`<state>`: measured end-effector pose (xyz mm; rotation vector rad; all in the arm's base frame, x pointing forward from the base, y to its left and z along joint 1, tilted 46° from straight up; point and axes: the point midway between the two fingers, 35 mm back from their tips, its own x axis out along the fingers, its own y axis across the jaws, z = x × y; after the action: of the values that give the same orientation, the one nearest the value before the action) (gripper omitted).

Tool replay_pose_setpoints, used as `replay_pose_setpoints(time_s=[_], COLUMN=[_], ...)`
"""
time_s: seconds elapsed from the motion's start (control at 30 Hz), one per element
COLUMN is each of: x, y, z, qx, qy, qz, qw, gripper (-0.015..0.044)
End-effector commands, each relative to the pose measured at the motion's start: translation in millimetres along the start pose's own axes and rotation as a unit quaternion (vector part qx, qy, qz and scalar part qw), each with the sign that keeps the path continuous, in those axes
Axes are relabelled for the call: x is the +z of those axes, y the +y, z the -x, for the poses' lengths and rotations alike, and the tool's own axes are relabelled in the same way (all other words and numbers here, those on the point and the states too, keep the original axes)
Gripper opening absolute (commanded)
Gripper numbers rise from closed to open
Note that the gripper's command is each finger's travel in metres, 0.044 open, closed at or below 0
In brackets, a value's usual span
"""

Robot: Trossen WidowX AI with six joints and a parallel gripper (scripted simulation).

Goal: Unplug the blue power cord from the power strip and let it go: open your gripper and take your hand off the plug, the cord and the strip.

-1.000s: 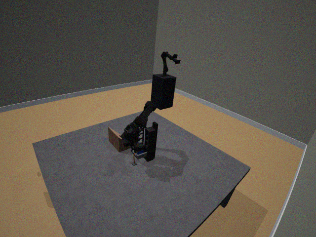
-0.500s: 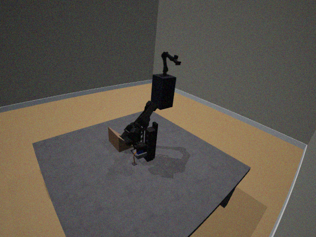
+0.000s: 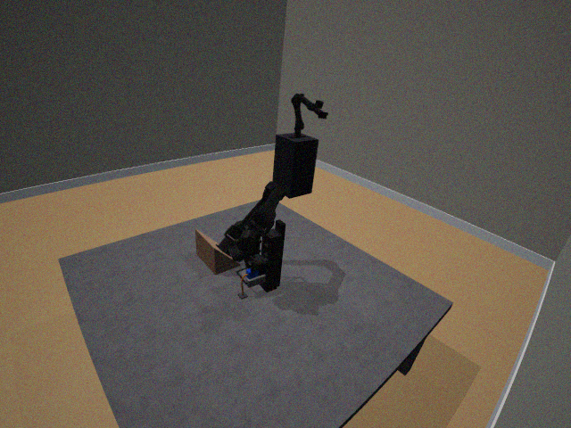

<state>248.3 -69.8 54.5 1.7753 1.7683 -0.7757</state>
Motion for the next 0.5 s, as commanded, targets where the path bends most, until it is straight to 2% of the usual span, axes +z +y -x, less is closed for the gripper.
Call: replay_pose_setpoints(time_s=[0.0, 0.3, 0.43, 0.47], x=[-1.5, -1.6, -1.5, -1.5], y=[-0.3, -0.3, -0.2, -0.2], z=[-2.0, -11.7, -9.6, -9.6], qx=[0.001, 0.001, -0.001, -0.001], qy=[0.002, 0.002, 0.0, 0.0], qz=[-0.003, -0.003, 0.0, 0.0], qw=[1.0, 1.0, 1.0, 1.0], gripper=[0.016, 0.016, 0.0055, 0.0048])
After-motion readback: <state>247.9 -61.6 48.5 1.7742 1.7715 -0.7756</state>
